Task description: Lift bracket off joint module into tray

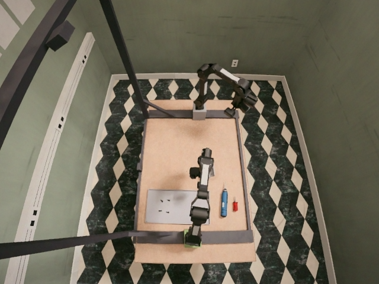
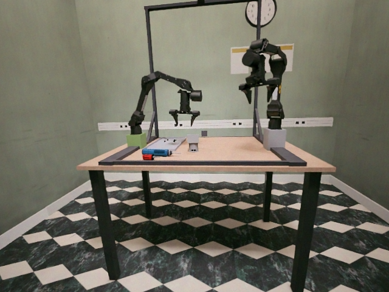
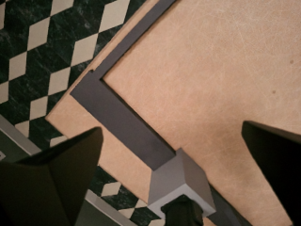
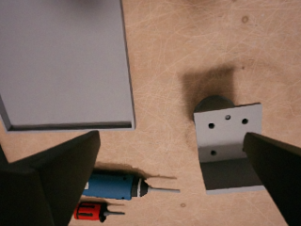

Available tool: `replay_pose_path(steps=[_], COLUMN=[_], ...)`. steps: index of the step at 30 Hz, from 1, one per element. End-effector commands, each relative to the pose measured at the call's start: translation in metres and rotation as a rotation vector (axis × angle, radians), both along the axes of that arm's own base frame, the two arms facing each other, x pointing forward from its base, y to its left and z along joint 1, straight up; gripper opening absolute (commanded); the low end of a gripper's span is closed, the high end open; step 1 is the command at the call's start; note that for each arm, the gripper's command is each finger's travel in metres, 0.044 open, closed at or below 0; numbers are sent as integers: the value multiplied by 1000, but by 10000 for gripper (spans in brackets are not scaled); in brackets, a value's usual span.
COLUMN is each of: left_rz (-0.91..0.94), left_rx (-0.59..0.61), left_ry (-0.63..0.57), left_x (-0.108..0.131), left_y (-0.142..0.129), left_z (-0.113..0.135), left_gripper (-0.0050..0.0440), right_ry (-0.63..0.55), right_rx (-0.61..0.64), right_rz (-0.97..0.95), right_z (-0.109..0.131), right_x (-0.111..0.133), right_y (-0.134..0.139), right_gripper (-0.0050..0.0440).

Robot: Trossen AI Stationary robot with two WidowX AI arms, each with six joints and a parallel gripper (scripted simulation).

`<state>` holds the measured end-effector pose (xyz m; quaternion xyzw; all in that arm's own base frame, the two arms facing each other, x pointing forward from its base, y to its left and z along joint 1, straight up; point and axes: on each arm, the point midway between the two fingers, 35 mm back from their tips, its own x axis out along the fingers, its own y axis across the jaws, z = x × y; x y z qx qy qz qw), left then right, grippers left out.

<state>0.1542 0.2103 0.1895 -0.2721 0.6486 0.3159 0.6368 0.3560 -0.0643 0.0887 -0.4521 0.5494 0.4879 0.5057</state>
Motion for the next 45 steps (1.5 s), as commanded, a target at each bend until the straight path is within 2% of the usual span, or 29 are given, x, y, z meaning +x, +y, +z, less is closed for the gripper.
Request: replay_pose_path(steps=[1, 19, 22, 32, 34, 45], left_rz=[0, 0, -21, -256, -256, -479], left_rx=[16, 16, 37, 239, 239, 370], left_ry=[-13, -13, -30, -255, -255, -538], left_x=[0, 0, 4, 52, 52, 82], left_y=[0, 0, -6, -54, -54, -114], left_z=[5, 5, 6, 19, 19, 36], left_gripper=[440, 440, 440, 440, 440, 440], right_ry=[-26, -26, -42, -156, -156, -267], right_rx=[-4, -4, 3, 55, 55, 101], right_rz=[0, 0, -50, -553, -553, -1035], right_z=[8, 8, 10, 14, 14, 16], right_x=[2, 2, 4, 9, 9, 16], right_y=[0, 0, -3, -21, -21, -36], right_gripper=[440, 440, 440, 440, 440, 440])
